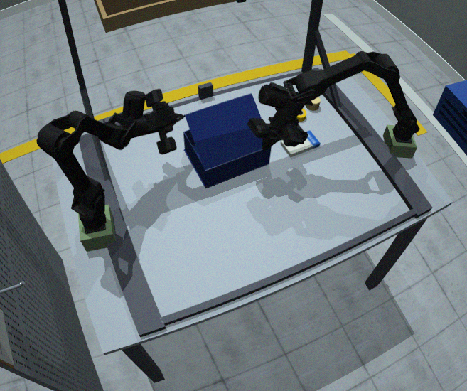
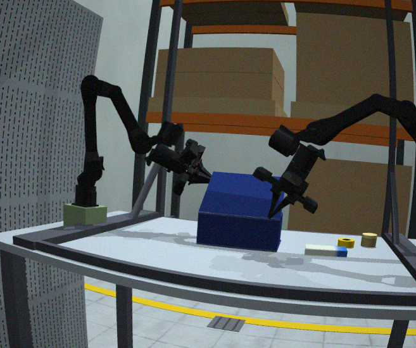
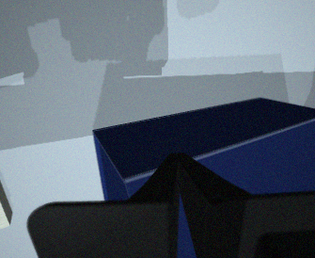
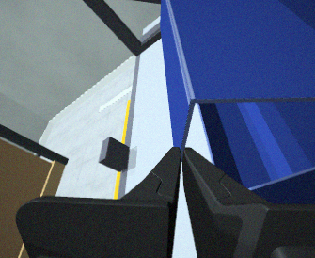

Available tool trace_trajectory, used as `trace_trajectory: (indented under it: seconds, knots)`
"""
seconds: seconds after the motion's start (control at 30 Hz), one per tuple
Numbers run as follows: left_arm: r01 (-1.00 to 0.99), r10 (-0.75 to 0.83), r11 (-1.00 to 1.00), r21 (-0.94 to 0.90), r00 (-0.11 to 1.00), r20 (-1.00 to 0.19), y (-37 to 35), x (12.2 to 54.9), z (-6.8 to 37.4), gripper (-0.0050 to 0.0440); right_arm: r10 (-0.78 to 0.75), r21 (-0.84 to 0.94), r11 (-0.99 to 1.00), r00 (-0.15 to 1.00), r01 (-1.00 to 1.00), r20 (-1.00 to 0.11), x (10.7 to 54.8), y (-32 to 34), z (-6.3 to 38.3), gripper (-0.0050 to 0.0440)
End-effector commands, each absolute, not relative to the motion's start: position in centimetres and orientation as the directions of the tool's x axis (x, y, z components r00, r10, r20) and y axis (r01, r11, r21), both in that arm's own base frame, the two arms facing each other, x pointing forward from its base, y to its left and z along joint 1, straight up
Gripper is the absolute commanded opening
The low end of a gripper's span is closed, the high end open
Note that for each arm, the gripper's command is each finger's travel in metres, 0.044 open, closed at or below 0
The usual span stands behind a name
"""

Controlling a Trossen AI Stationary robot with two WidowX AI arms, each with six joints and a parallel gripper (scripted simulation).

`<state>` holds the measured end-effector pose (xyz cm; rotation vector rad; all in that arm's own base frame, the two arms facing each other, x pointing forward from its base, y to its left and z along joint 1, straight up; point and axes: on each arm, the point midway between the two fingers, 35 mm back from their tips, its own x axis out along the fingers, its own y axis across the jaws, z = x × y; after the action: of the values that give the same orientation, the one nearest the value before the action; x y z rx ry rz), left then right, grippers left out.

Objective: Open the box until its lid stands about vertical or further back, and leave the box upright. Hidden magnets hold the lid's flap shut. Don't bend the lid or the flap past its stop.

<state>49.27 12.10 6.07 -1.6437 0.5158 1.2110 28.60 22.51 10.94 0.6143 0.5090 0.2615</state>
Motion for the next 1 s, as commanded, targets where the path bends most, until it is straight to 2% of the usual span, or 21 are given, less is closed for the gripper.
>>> trace_trajectory:
  seconds: [0.0, 0.97]
  knots:
    - [-0.787, 0.203, -0.418, -0.454, 0.406, -0.891, 12.0, 49.2, 6.1, -0.0050, 0.398, 0.630, 0.769, 0.854, -0.111, -0.334, 28.9, 22.8, 12.9, 0.0006]
    - [-0.787, 0.203, -0.418, -0.454, 0.406, -0.891, 12.0, 49.2, 6.1, -0.0050, 0.397, 0.628, 0.770, 0.855, -0.112, -0.334, 29.0, 21.0, 14.6, 0.0006]
